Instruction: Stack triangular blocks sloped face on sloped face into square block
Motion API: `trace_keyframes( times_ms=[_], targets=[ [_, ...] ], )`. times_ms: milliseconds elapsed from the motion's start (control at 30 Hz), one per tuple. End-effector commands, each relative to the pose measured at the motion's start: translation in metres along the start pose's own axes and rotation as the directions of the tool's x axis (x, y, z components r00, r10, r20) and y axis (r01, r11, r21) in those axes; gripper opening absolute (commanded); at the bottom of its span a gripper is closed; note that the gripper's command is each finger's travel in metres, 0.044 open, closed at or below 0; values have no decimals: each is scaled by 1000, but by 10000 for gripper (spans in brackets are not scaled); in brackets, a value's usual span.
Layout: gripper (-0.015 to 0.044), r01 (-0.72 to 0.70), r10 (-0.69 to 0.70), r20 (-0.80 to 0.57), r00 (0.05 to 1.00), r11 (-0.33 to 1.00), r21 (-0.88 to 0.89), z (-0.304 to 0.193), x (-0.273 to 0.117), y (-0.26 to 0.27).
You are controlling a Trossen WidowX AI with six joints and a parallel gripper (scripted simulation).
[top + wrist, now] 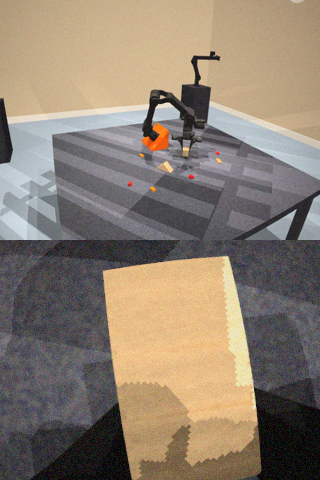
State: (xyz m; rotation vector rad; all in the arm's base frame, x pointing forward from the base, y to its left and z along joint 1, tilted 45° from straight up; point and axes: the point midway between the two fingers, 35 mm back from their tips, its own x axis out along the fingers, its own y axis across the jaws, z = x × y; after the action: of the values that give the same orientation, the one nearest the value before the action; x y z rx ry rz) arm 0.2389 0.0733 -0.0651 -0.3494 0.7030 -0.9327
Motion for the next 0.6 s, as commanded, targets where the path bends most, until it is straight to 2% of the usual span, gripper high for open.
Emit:
trace_keyframes(
  times_ms=[0, 567],
  targets=[
    [0, -7, 7, 132, 991, 1000, 2, -7, -5, 0],
    [0, -12, 8, 526, 851, 1000, 4, -36, -11, -1]
  ],
)
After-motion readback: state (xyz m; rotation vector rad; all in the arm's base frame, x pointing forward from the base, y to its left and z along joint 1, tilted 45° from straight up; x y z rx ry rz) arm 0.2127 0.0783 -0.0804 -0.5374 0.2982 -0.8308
